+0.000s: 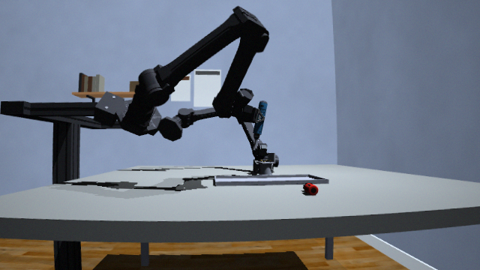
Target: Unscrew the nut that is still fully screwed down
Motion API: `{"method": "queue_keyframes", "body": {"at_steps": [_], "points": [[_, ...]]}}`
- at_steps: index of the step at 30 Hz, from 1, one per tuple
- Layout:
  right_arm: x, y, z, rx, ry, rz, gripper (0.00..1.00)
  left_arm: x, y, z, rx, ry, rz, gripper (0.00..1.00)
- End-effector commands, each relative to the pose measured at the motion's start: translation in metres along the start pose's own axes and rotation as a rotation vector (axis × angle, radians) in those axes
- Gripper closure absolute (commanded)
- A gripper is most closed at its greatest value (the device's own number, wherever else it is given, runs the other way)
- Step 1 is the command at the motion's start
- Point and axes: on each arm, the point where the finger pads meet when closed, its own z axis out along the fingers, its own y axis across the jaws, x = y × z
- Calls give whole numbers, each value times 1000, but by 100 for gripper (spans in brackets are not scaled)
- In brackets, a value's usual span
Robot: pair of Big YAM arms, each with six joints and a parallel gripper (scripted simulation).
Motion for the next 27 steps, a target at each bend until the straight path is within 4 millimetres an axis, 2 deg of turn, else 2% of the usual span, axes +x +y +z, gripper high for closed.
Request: {"method": "queue_keyframes", "body": {"at_steps": [1, 11, 12, 14, 27], "points": [[-35, 9, 8, 14, -103, -41, 58, -5, 4, 1, -5, -2, 10, 41], [-44, 43, 1, 2, -191, -163, 58, -5, 4, 1, -5, -2, 10, 41], [-44, 43, 1, 2, -191, -163, 58, -5, 4, 1, -5, -2, 10, 41], [-58, 30, 1, 26, -212, -157, 58, -5, 4, 1, -5, -2, 10, 41], [-66, 28, 4, 37, -233, -161, 58, -5, 4, 1, -5, -2, 10, 41]]}}
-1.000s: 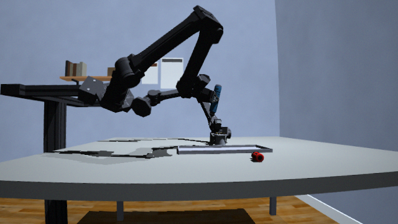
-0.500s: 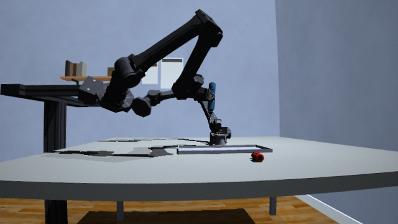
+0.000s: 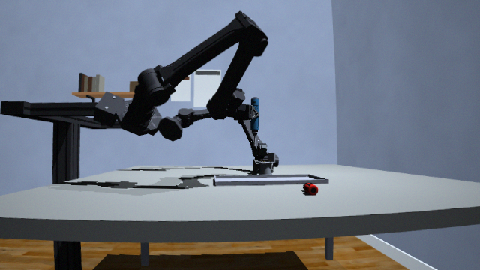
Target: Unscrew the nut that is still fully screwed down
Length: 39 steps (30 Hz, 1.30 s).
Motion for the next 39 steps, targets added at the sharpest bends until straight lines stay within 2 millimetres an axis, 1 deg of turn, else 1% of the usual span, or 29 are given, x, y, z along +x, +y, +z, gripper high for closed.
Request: {"method": "queue_keyframes", "body": {"at_steps": [1, 39], "points": [[-48, -17, 14, 57, -111, -7, 58, -5, 4, 1, -5, -2, 10, 41], [-58, -20, 16, 64, -131, 16, 58, -5, 4, 1, -5, -2, 10, 41]]}}
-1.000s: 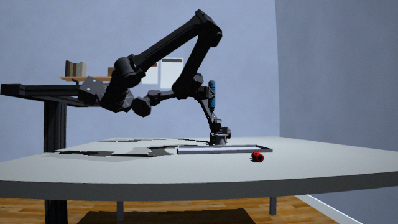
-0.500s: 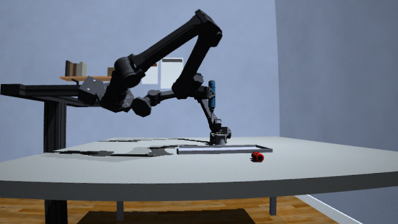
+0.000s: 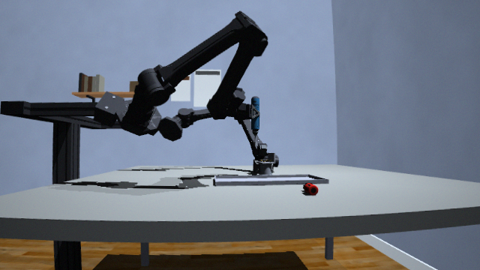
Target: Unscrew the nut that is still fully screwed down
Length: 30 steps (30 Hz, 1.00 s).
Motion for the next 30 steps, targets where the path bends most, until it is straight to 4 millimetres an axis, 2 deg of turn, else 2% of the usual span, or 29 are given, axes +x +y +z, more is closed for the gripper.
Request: {"method": "queue_keyframes", "body": {"at_steps": [1, 18, 30], "points": [[-55, -19, 15, 60, -120, 15, 58, -5, 4, 1, -5, -2, 10, 41], [-59, -21, 16, 65, -128, 17, 58, -5, 4, 1, -5, -2, 10, 41], [-56, -16, 32, 43, -111, 12, 58, -5, 4, 1, -5, -2, 10, 41]]}}
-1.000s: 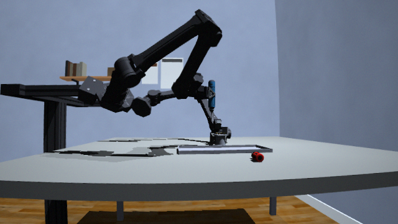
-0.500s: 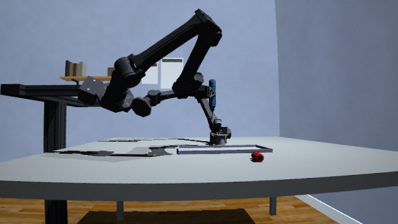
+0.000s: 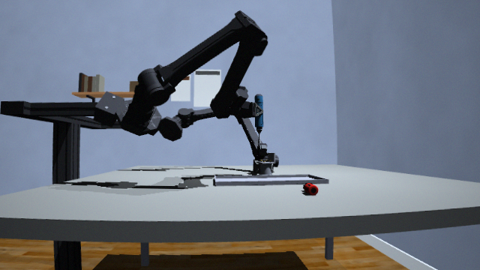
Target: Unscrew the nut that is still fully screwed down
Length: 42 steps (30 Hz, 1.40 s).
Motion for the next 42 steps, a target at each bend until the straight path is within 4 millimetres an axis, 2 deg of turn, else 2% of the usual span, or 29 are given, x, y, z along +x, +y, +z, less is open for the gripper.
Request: {"method": "queue_keyframes", "body": {"at_steps": [1, 12, 17, 22, 24, 29, 33, 36, 39, 42], "points": [[-43, -6, 17, 15, -83, 8, 58, -5, 4, 1, -5, -2, 10, 41], [-44, -6, 26, 16, -84, 7, 58, -5, 4, 1, -5, -2, 10, 41], [-34, 7, 30, -4, -68, 3, 58, -5, 4, 1, -5, -2, 10, 41], [-36, 4, 30, 3, -74, 4, 58, -5, 4, 1, -5, -2, 10, 41], [-32, 10, 32, -10, -64, 2, 58, -5, 4, 1, -5, -2, 10, 41], [-38, 2, 40, 3, -74, 3, 58, -5, 4, 1, -5, -2, 10, 41], [-32, 10, 44, -9, -65, 1, 58, -5, 4, 1, -5, -2, 10, 41], [-41, 0, 47, 10, -80, 4, 58, -5, 4, 1, -5, -2, 10, 41], [-42, -3, 47, 17, -85, 5, 58, -5, 4, 1, -5, -2, 10, 41], [-33, 10, 49, -8, -66, 1, 58, -5, 4, 1, -5, -2, 10, 41]]}}
